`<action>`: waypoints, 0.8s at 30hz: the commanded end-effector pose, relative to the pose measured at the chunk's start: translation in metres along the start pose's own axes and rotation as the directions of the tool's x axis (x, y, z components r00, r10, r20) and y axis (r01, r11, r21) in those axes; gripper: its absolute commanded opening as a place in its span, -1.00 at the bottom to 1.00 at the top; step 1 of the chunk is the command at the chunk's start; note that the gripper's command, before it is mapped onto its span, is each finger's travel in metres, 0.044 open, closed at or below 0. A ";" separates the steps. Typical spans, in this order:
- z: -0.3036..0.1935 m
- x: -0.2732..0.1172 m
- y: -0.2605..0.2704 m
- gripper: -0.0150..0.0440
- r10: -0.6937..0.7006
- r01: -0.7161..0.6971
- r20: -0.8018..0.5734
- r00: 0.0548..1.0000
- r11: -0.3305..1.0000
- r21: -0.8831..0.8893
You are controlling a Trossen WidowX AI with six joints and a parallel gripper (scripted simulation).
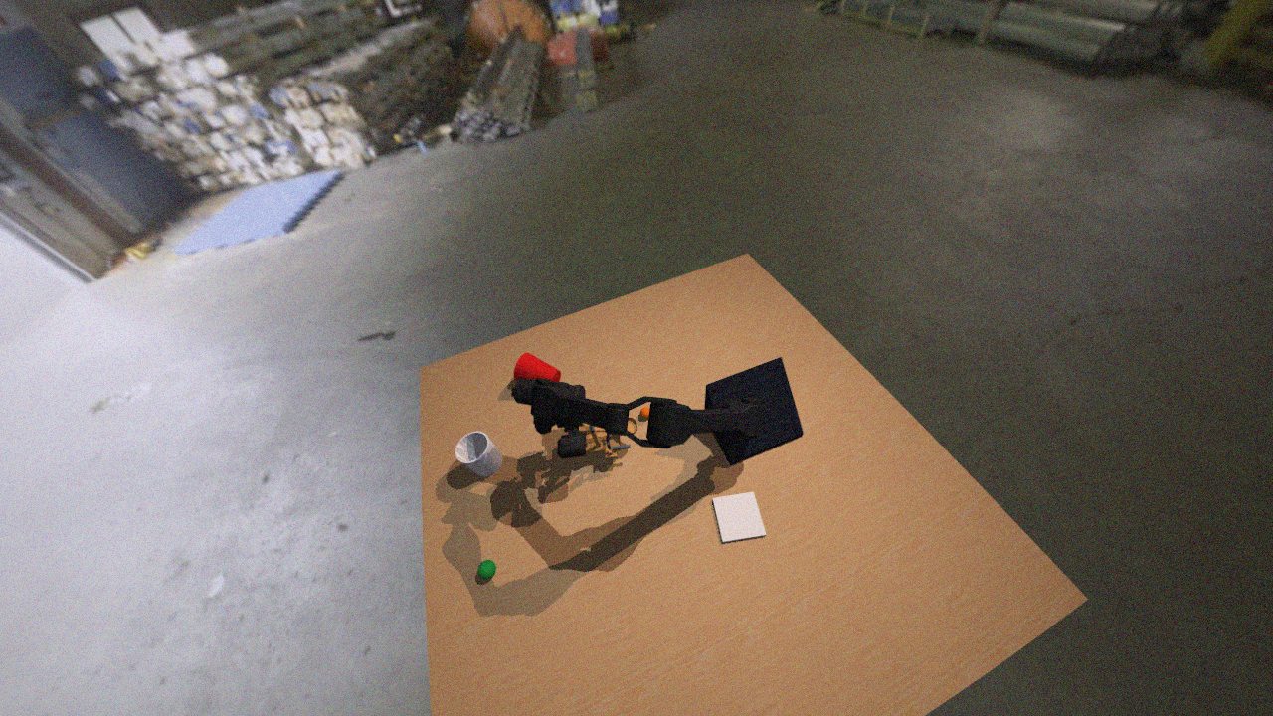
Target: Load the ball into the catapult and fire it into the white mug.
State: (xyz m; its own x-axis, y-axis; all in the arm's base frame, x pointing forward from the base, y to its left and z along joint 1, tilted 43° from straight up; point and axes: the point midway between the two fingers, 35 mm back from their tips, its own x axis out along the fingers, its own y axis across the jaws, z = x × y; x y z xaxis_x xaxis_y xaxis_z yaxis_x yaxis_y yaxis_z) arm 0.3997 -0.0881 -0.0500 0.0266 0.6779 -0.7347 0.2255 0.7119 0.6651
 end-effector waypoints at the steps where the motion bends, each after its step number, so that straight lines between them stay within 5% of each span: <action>1: 0.000 0.005 -0.001 -0.49 -0.002 0.002 0.002 1.000 1.000 0.003; 24: -0.001 0.043 0.000 -0.49 0.001 -0.001 0.000 1.000 1.000 0.004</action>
State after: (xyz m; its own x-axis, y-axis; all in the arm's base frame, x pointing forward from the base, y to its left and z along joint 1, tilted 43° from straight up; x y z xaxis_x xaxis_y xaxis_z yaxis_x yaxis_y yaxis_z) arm 0.4006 -0.0618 -0.0781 0.0231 0.6767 -0.7359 0.2240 0.7139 0.6634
